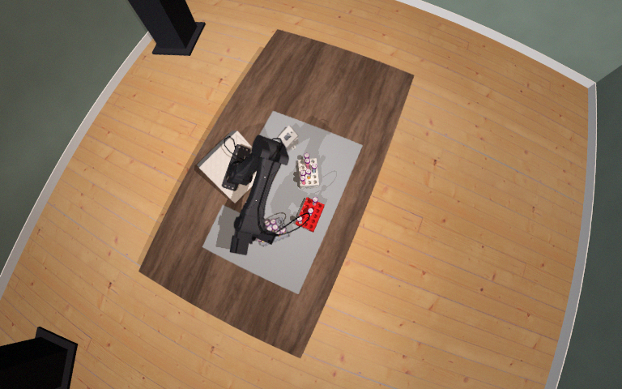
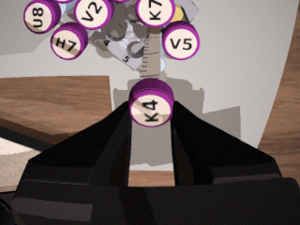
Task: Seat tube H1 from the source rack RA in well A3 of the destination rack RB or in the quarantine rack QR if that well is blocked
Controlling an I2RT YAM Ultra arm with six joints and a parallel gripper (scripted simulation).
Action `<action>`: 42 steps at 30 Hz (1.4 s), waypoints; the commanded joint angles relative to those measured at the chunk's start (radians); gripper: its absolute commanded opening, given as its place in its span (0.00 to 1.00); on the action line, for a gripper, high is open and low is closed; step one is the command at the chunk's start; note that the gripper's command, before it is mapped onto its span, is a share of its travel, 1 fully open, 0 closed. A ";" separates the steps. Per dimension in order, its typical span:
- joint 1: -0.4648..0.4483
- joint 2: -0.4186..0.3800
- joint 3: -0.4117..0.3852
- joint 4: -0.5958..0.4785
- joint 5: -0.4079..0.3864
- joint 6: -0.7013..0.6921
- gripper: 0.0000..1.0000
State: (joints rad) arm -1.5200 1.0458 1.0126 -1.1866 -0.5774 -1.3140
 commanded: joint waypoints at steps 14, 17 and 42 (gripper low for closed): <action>0.029 -0.030 -0.020 0.056 0.008 0.043 0.00; 0.024 -0.029 -0.033 0.059 0.009 0.045 0.00; 0.066 -0.005 -0.070 0.121 0.025 0.083 0.00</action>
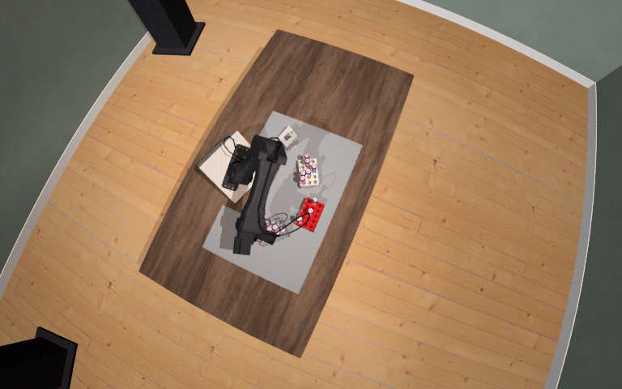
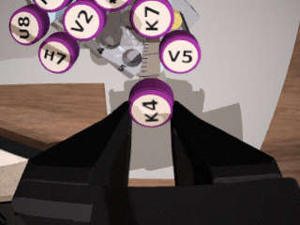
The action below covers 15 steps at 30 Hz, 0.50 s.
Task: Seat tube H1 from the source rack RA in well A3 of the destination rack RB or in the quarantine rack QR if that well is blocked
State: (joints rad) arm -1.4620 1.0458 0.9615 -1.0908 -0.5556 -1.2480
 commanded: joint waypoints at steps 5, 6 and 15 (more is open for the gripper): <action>0.014 0.013 -0.013 0.038 0.003 0.024 0.00; 0.015 0.016 -0.025 0.040 0.005 0.025 0.00; 0.020 0.014 -0.036 0.059 0.010 0.036 0.00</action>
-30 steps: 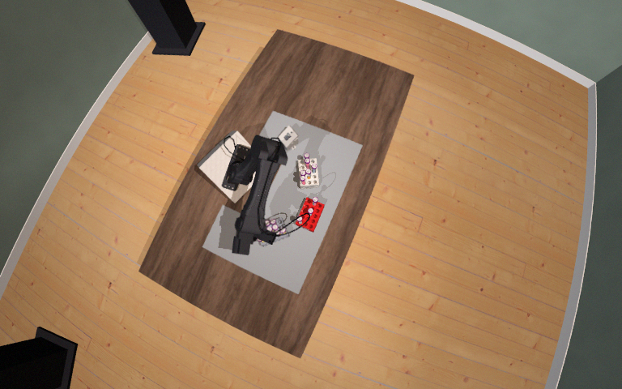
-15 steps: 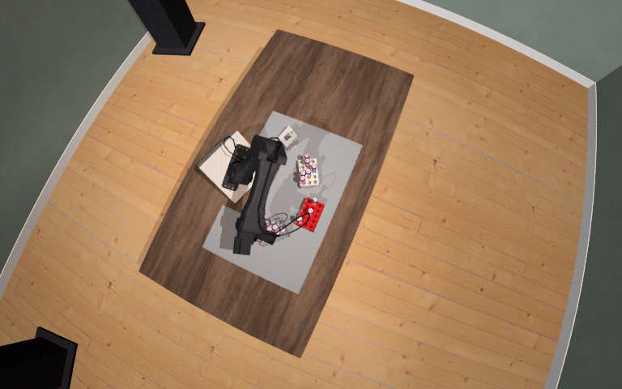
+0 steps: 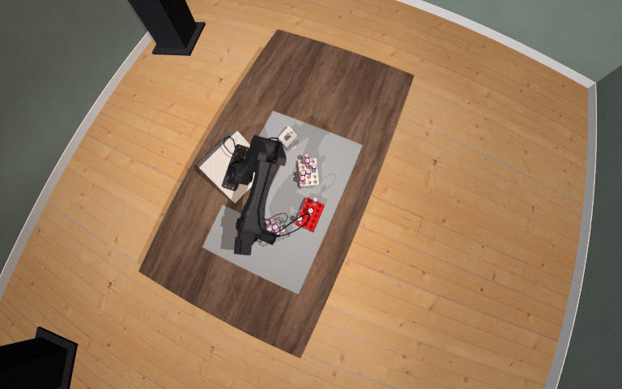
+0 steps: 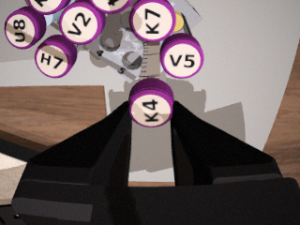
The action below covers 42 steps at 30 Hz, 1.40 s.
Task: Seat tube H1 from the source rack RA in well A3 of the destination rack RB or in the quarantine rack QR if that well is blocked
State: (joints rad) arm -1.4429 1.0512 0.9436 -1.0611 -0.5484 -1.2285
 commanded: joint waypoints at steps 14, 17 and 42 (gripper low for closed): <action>0.023 0.014 -0.034 0.061 0.008 0.035 0.00; 0.024 0.021 -0.015 0.070 0.010 0.040 0.00; 0.049 0.018 -0.056 0.127 0.024 0.073 0.00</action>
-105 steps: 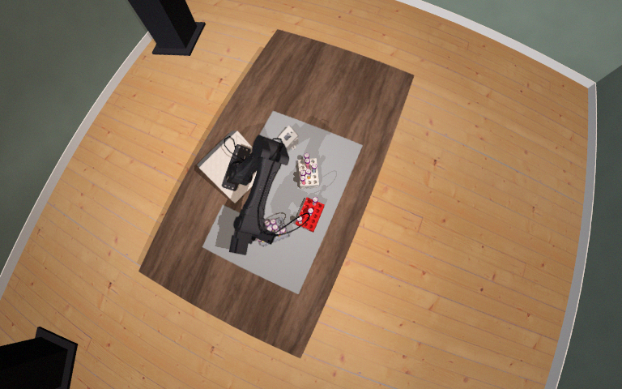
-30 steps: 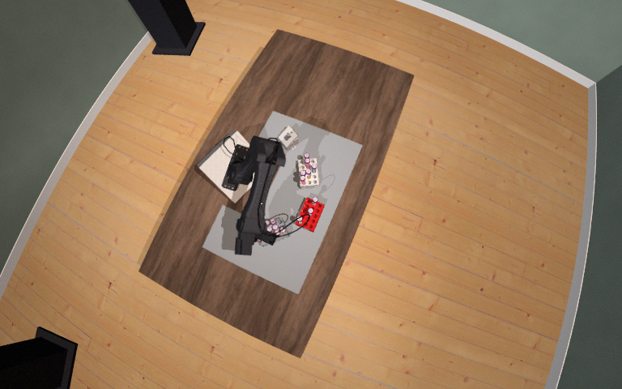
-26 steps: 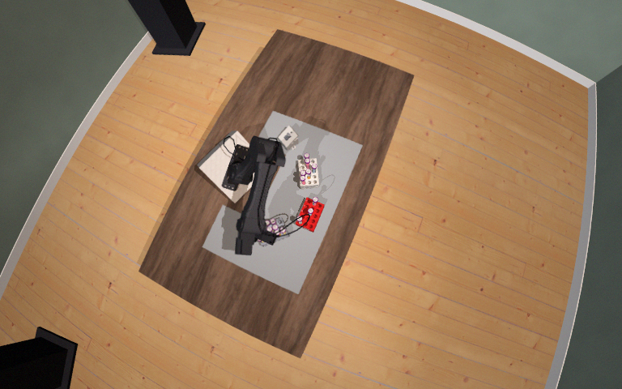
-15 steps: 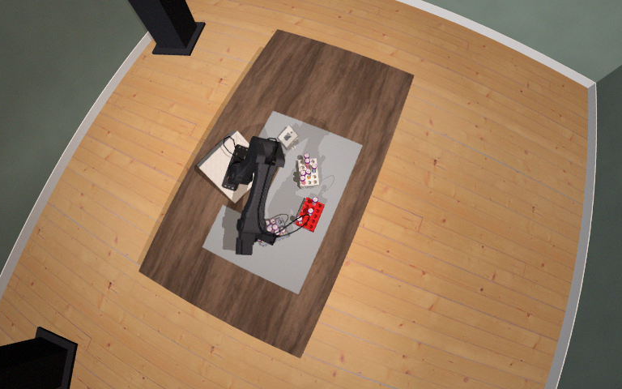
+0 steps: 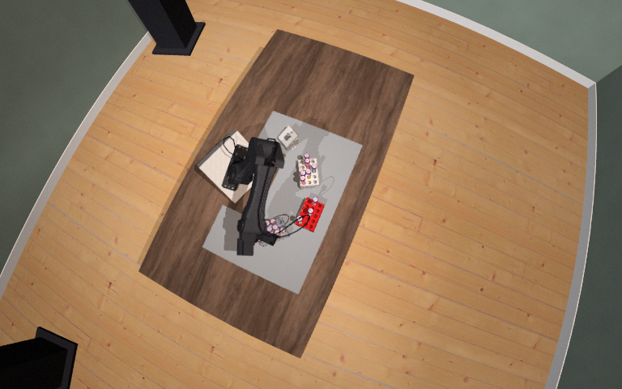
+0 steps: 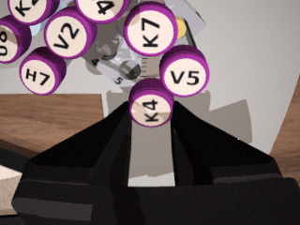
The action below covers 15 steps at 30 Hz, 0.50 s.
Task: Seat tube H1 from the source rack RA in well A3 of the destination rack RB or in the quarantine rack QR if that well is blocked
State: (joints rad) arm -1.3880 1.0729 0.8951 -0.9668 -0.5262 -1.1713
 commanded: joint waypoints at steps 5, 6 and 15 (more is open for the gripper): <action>-0.004 -0.002 -0.009 0.035 0.003 0.017 0.00; -0.003 -0.001 0.000 0.036 0.003 0.017 0.00; 0.004 0.007 -0.005 0.042 0.007 0.020 0.00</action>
State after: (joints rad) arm -1.3861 1.0729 0.8883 -0.9588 -0.5255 -1.1637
